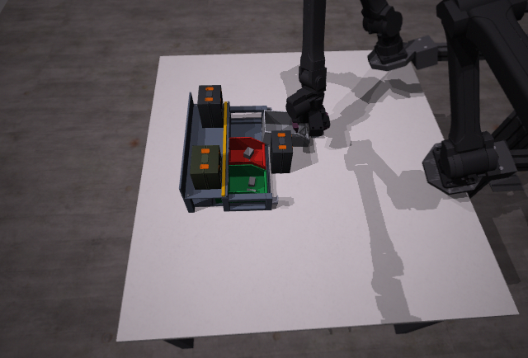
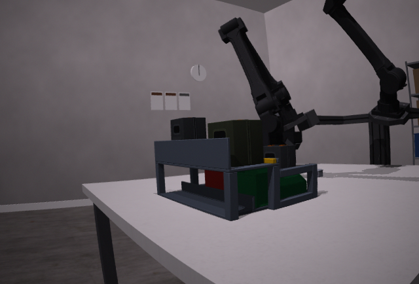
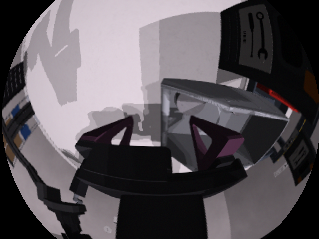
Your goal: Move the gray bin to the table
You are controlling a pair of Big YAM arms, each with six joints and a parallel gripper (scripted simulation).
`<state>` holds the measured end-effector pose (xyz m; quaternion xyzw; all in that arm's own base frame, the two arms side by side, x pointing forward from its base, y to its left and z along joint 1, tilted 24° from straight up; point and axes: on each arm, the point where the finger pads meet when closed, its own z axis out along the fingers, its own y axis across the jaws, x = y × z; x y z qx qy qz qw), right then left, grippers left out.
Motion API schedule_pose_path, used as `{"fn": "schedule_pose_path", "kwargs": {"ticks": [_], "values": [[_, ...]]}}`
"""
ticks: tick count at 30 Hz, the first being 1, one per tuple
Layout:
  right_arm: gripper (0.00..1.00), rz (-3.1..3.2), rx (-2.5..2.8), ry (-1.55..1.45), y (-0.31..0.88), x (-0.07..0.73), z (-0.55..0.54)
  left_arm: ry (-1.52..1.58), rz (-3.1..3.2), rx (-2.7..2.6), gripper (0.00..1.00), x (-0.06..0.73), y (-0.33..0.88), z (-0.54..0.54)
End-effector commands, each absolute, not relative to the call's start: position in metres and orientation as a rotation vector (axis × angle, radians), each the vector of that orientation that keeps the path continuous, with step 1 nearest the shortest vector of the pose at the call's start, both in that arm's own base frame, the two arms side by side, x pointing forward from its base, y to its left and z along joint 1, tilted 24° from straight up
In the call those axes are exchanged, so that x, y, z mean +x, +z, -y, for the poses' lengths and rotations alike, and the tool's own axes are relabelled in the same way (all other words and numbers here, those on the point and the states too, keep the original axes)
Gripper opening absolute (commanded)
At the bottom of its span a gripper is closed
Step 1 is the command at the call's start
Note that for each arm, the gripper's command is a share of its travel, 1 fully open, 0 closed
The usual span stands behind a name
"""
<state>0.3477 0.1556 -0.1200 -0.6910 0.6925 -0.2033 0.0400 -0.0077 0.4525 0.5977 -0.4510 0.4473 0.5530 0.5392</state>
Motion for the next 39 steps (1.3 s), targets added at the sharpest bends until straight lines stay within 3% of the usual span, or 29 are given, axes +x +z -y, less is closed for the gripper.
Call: {"fn": "schedule_pose_path", "kwargs": {"ticks": [1, 39], "values": [[0.90, -2.125, -2.144, -0.624, -0.122, 0.343, -0.153, 1.334, -1.025, -1.057, 1.00, -0.013, 0.610, -0.446], [0.90, -2.107, -2.118, -0.624, -0.108, 0.344, -0.163, 1.334, -1.025, -1.057, 1.00, -0.013, 0.610, -0.446]]}}
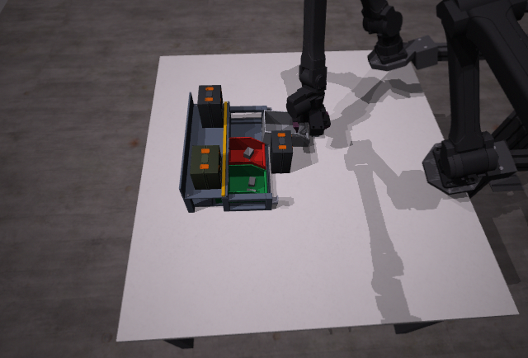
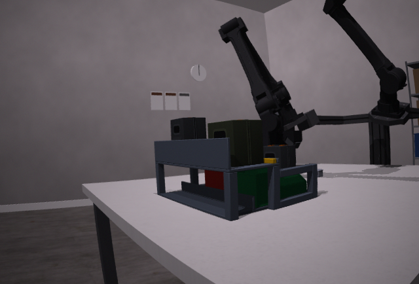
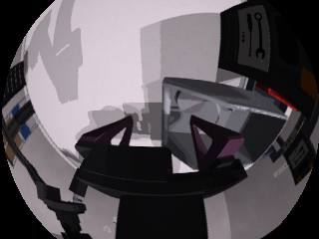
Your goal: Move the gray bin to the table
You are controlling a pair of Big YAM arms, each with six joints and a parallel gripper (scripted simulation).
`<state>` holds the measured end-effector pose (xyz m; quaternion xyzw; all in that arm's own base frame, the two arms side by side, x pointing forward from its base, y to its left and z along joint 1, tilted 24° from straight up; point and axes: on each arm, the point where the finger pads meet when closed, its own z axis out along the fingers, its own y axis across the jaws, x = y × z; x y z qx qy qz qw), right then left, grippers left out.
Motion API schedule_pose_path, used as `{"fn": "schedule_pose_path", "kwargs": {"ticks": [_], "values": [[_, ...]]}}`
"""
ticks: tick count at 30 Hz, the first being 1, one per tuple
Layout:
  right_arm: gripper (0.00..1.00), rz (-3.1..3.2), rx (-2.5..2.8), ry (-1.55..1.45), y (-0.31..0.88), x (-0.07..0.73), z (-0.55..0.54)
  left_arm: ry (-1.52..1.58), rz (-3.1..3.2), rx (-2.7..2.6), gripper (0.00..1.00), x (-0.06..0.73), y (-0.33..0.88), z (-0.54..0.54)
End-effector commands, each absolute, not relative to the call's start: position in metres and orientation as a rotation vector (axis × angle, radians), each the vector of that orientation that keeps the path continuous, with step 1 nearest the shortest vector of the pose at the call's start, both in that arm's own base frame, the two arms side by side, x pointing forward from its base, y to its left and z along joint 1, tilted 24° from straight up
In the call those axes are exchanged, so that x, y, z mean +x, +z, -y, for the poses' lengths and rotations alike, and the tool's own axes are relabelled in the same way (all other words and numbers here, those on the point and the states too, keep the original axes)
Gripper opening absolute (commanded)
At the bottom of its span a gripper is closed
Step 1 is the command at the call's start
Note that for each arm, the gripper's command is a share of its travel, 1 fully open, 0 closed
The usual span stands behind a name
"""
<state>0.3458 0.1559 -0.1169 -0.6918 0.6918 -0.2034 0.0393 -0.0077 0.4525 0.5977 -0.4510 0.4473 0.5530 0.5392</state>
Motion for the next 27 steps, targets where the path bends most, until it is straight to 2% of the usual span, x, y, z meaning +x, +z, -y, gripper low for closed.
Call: {"fn": "schedule_pose_path", "kwargs": {"ticks": [1, 27], "values": [[0.90, -2.107, -2.115, -0.624, -0.107, 0.345, -0.164, 1.334, -1.025, -1.057, 1.00, -0.013, 0.610, -0.446], [0.90, -2.109, -2.118, -0.624, -0.062, 0.325, -0.173, 1.334, -1.025, -1.057, 1.00, -0.013, 0.610, -0.446]]}}
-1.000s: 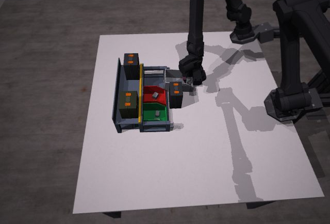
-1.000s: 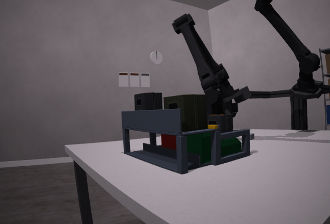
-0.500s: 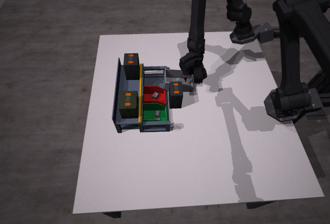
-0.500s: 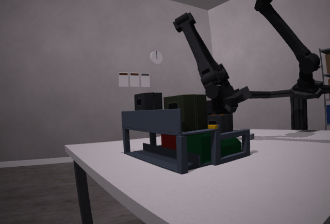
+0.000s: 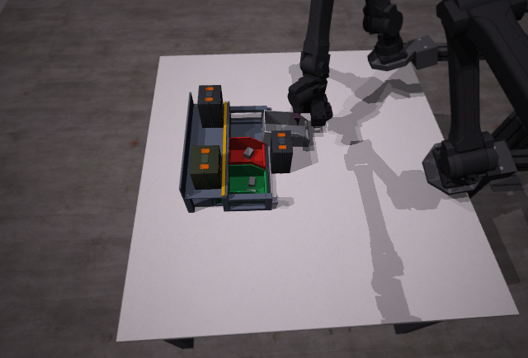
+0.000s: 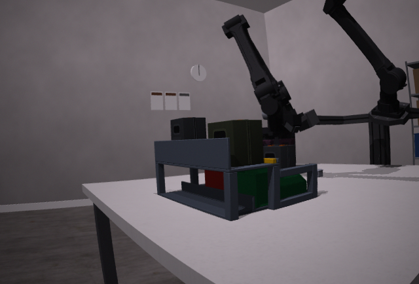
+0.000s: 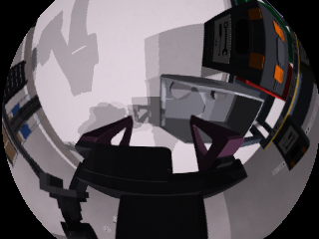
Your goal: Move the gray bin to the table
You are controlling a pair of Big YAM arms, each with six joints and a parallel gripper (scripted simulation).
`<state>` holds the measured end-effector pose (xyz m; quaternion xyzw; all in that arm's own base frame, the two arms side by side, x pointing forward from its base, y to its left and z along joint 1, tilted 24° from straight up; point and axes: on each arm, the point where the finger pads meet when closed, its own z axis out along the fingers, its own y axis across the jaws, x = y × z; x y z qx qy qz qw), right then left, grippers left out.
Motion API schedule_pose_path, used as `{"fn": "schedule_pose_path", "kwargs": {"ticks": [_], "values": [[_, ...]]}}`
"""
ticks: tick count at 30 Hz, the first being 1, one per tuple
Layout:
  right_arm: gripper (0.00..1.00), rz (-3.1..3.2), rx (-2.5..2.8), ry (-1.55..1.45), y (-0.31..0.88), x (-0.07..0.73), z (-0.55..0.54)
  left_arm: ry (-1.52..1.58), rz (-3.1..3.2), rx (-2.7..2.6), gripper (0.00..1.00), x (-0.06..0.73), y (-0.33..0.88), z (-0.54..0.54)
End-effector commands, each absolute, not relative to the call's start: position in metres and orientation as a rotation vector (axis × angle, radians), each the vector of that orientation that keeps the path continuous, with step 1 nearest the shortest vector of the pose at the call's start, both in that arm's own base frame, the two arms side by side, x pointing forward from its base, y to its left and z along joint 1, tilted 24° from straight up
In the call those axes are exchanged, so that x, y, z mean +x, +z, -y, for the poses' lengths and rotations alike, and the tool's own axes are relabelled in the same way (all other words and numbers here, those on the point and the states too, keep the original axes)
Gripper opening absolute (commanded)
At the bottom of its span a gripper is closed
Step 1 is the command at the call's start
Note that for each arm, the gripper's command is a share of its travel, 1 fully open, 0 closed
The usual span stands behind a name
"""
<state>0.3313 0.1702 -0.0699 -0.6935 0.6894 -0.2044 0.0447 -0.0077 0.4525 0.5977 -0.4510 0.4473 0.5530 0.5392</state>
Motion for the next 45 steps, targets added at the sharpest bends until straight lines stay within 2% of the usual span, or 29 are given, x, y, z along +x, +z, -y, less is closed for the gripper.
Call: {"fn": "schedule_pose_path", "kwargs": {"ticks": [1, 28, 29, 45], "values": [[0.90, -2.109, -2.118, -0.624, -0.062, 0.325, -0.173, 1.334, -1.025, -1.057, 1.00, -0.013, 0.610, -0.446], [0.90, -2.121, -2.104, -0.625, -0.039, 0.325, -0.177, 1.334, -1.025, -1.057, 1.00, -0.013, 0.610, -0.446], [0.00, -2.122, -2.101, -0.625, -0.039, 0.326, -0.177, 1.334, -1.025, -1.057, 1.00, -0.013, 0.610, -0.446], [0.00, -2.127, -2.080, -0.624, -0.036, 0.332, -0.178, 1.334, -1.025, -1.057, 1.00, -0.013, 0.610, -0.446]]}}
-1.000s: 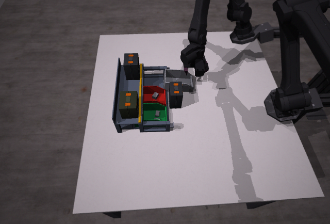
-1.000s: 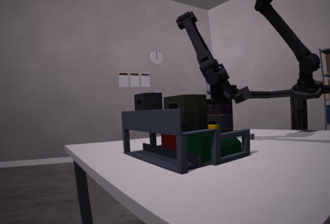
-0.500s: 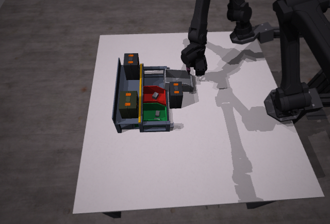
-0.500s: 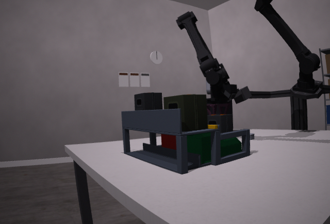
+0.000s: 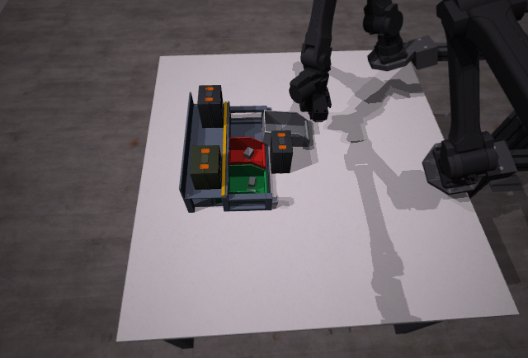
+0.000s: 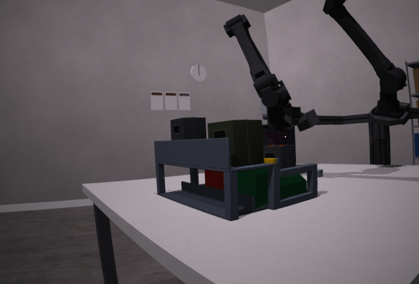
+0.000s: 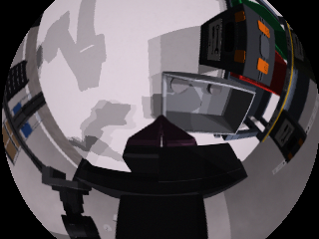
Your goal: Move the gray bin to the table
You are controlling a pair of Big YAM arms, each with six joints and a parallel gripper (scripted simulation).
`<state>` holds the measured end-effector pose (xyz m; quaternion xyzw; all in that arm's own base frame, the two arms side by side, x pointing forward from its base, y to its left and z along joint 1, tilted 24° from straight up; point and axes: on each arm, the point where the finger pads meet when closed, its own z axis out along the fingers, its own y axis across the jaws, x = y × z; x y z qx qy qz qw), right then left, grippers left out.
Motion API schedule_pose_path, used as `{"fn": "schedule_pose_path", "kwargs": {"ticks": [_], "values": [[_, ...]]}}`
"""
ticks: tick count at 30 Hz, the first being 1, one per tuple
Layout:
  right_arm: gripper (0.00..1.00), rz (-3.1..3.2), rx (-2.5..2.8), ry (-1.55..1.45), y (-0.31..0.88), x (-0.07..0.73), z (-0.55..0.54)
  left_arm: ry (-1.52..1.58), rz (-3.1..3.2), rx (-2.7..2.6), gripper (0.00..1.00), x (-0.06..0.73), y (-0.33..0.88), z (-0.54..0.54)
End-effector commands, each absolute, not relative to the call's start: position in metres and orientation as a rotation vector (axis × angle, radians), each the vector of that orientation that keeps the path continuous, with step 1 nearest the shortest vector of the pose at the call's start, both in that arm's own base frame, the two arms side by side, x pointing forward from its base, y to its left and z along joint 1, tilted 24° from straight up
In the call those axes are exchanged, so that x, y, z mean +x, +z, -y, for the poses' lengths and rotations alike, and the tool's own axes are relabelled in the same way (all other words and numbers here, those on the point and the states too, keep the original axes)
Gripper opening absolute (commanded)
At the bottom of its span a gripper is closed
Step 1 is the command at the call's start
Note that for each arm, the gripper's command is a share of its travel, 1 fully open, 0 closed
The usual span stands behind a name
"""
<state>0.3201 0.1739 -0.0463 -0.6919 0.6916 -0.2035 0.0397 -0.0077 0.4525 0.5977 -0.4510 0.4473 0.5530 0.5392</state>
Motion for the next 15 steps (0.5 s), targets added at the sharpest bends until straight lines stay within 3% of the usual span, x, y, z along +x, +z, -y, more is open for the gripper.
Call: {"fn": "schedule_pose_path", "kwargs": {"ticks": [1, 15], "values": [[0.00, -2.128, -2.080, -0.624, -0.0360, 0.3310, -0.1776, 1.334, -1.025, -1.057, 1.00, -0.0131, 0.6105, -0.4461], [0.00, -2.126, -2.072, -0.623, -0.0340, 0.3334, -0.1792, 1.334, -1.025, -1.057, 1.00, -0.0131, 0.6105, -0.4461]]}}
